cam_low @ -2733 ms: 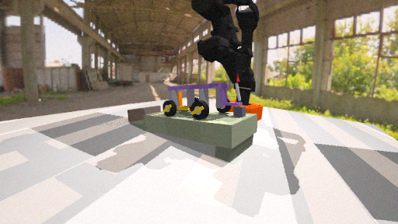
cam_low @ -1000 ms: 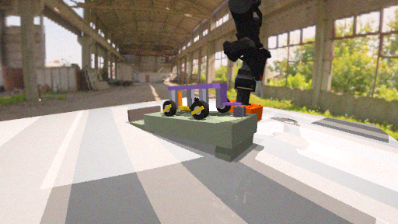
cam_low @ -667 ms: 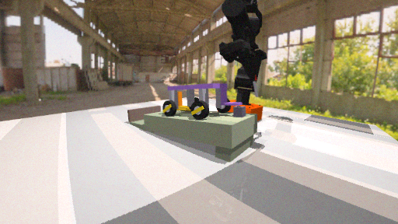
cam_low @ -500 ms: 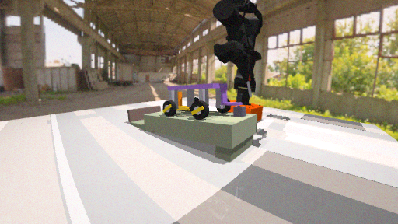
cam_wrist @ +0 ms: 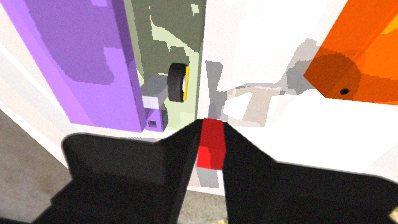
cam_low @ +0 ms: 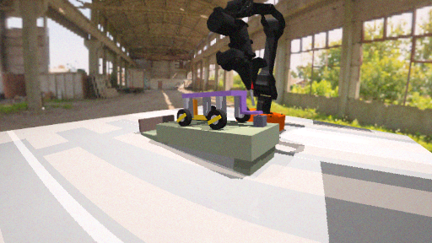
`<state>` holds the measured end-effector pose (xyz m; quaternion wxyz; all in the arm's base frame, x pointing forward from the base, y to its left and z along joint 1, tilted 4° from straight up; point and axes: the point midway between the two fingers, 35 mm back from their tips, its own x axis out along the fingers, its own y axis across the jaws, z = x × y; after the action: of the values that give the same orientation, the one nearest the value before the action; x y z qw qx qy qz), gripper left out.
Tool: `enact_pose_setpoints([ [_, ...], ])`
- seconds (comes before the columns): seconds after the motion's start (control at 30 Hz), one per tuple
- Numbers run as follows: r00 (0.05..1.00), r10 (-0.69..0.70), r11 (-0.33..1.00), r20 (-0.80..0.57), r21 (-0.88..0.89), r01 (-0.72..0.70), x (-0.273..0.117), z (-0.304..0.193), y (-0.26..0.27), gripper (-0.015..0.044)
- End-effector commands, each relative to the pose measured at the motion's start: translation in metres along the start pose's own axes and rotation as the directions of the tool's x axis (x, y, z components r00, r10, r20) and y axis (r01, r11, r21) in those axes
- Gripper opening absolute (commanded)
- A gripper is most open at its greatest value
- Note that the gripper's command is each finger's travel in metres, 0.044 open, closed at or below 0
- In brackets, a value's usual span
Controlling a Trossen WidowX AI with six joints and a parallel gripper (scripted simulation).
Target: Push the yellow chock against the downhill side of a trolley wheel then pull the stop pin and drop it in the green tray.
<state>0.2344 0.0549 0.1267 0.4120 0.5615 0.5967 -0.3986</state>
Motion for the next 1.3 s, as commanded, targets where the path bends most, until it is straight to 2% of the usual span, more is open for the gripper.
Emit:
enact_pose_setpoints([
  [0.0, 1.0, -0.004, 1.0, 0.001, -0.002, 0.004, -0.001, 0.013, -0.001, 0.0],
  [1.13, 1.0, -0.005, 1.0, 0.012, -0.001, 0.005, -0.018, 0.153, -0.006, 0.0],
  [1.27, 1.0, -0.005, 1.0, 0.012, -0.001, 0.005, -0.019, 0.156, -0.007, 0.0],
])
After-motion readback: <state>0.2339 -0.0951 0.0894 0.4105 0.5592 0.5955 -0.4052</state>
